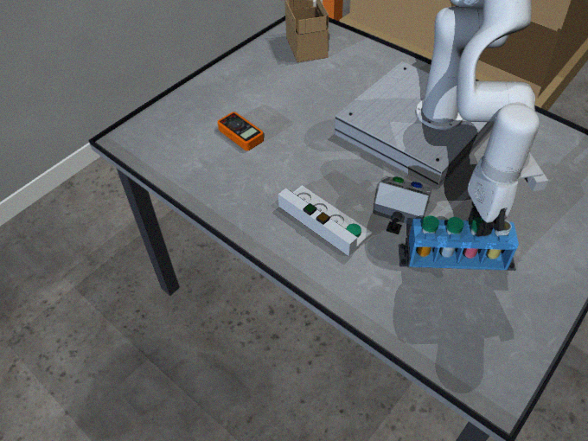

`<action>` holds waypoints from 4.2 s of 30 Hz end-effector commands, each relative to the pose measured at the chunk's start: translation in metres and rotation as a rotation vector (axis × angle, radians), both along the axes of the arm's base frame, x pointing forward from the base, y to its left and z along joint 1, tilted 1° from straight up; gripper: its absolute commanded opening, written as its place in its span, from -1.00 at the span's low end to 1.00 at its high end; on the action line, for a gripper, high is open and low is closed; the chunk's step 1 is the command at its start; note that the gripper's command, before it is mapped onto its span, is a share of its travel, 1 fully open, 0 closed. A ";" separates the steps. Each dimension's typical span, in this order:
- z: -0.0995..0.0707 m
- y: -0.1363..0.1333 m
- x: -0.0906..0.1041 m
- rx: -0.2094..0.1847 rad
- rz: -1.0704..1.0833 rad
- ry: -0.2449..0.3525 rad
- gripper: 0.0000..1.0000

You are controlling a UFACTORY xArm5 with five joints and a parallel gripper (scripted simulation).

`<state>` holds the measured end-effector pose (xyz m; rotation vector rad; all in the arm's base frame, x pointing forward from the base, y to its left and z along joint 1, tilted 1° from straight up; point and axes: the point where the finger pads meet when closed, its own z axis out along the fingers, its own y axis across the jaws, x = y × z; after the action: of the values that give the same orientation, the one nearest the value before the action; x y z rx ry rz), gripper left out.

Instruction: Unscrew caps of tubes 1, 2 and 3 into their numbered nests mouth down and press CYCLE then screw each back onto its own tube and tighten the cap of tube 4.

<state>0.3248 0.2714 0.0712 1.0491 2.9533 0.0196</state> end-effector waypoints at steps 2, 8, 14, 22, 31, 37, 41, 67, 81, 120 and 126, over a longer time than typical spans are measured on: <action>0.001 0.001 0.001 0.007 0.319 0.001 -1.00; 0.001 0.001 0.001 0.006 0.508 -0.001 -1.00; 0.001 0.001 0.001 0.005 0.520 -0.001 -1.00; 0.001 0.001 0.001 0.005 0.520 -0.001 -0.08; 0.001 0.001 0.001 0.007 0.353 0.001 -0.08; 0.001 0.001 0.001 0.008 0.091 0.005 -0.08; 0.001 0.001 0.001 0.009 0.011 0.006 -0.08; 0.001 0.001 0.001 0.014 -0.527 0.014 -1.00; 0.001 0.001 0.001 0.012 -0.277 0.010 -1.00; 0.007 0.001 0.001 0.012 -0.265 0.010 -0.08; 0.008 0.001 0.001 0.012 -0.265 0.010 -0.08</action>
<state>0.3246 0.2714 0.0773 1.4255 2.7940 0.0181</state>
